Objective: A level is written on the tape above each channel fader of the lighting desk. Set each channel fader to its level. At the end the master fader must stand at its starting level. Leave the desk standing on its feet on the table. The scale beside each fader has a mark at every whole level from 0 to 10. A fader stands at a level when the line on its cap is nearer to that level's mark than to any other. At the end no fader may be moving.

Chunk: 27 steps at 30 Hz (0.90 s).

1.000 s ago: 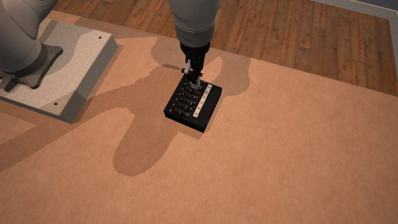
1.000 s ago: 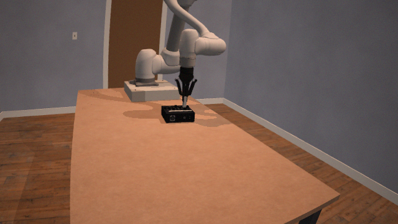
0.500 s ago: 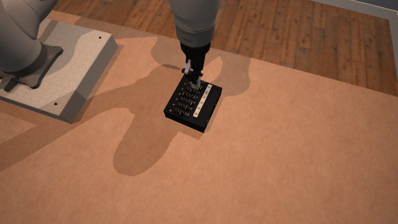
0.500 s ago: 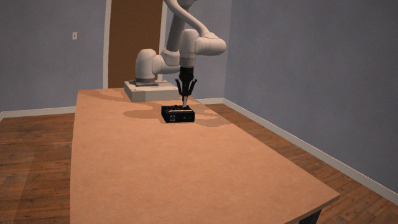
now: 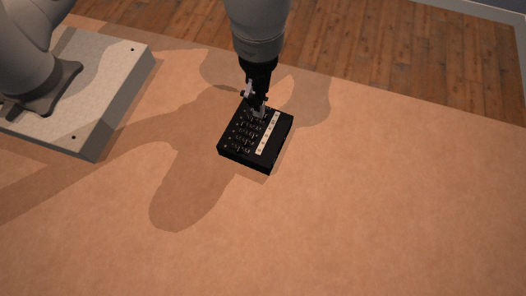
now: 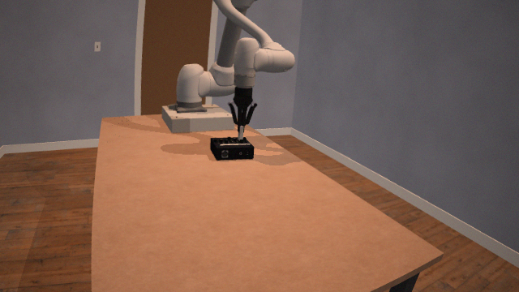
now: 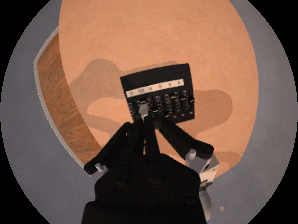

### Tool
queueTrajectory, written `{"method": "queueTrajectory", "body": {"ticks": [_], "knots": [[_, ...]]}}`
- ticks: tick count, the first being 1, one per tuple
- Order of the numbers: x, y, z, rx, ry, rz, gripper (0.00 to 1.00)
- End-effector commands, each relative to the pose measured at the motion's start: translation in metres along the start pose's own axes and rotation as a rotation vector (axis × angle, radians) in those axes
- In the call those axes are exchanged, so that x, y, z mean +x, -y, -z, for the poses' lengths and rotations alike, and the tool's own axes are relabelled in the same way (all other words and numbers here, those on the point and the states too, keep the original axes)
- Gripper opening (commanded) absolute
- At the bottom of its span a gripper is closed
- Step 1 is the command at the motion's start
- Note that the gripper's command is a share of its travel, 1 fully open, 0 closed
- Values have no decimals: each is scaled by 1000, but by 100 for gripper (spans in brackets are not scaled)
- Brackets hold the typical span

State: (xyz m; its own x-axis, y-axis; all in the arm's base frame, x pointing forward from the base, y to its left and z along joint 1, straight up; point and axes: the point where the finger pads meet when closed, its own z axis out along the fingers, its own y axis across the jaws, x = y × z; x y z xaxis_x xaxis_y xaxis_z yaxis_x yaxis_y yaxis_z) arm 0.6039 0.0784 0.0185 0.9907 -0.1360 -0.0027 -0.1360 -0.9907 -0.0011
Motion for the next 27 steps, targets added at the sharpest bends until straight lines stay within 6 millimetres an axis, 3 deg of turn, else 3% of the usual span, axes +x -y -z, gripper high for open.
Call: {"method": "queueTrajectory", "body": {"ticks": [1,27], "knots": [[0,0,0,0,0,0,0],[-6,0,0,0,0,0,0]]}}
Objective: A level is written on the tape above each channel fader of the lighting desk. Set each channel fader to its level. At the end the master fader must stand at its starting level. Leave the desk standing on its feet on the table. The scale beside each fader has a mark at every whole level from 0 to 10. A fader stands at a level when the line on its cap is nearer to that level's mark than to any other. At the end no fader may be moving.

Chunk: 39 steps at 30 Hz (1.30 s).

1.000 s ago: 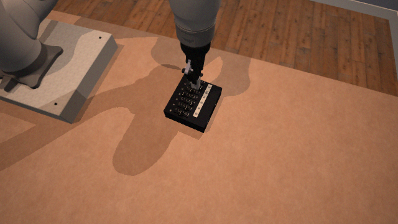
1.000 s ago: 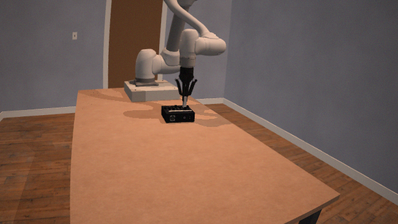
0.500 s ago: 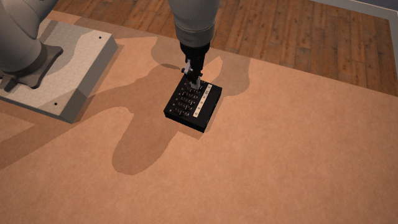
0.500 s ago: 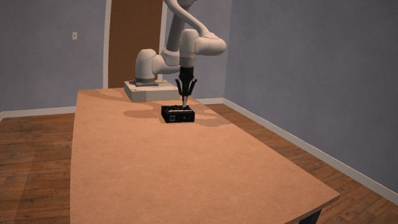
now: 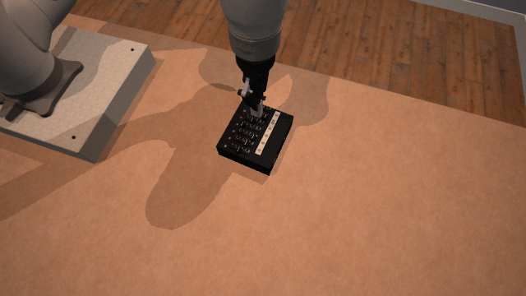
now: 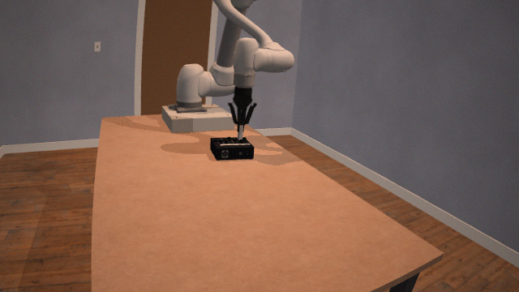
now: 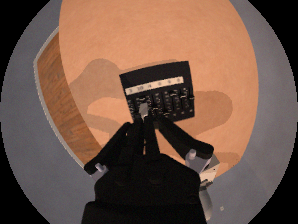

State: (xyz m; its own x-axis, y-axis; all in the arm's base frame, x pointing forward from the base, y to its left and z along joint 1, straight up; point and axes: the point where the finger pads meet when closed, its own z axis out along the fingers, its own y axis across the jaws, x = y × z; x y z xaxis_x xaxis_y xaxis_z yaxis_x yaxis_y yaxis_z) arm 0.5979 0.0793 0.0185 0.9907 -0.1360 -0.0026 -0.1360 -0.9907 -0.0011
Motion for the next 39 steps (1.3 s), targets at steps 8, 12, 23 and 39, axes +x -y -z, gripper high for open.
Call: {"method": "queueTrajectory", "body": {"ticks": [8,12,23,39], "knots": [[0,0,8,0,0,0,0],[0,0,20,0,0,0,0],[0,0,40,0,0,0,0],[0,0,40,0,0,-12,0]]}}
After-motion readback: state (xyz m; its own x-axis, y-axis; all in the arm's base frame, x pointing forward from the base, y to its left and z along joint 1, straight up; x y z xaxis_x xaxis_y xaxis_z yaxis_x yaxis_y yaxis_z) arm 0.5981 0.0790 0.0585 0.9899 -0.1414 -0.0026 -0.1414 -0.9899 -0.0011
